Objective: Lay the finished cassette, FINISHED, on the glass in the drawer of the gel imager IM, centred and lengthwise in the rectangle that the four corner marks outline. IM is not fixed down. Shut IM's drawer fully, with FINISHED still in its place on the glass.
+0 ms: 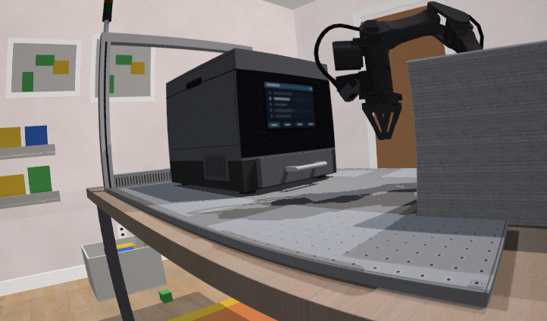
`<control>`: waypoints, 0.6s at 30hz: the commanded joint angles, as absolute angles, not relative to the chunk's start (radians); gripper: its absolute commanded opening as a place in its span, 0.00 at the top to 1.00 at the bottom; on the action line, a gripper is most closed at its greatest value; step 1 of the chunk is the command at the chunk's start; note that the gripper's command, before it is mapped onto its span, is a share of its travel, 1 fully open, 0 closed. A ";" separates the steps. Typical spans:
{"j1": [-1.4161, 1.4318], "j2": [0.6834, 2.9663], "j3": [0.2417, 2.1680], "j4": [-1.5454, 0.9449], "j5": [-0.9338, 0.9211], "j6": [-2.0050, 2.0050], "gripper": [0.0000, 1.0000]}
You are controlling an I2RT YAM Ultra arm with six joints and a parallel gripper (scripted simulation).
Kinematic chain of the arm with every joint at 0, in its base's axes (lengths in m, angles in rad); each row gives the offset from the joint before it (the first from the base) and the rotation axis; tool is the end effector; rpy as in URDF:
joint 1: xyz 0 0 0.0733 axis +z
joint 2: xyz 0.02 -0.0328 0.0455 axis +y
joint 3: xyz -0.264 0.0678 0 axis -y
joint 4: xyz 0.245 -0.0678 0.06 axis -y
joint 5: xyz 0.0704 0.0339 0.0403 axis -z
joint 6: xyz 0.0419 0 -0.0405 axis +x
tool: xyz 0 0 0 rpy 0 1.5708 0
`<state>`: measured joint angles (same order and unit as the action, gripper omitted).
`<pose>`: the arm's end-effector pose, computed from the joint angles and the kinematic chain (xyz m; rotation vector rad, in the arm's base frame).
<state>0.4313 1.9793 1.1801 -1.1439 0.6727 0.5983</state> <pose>0.2839 0.1031 0.1313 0.0516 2.9061 -1.1515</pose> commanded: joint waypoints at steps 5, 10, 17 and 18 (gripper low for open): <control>0.443 1.982 1.187 -1.164 0.665 0.631 0.65; 0.443 1.982 1.187 -1.164 0.665 0.631 0.65; 0.443 1.982 1.187 -1.164 0.665 0.631 0.00; 0.443 1.982 1.187 -1.164 0.665 0.631 0.00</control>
<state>0.4313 1.9842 1.1801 -1.1576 0.6640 0.6205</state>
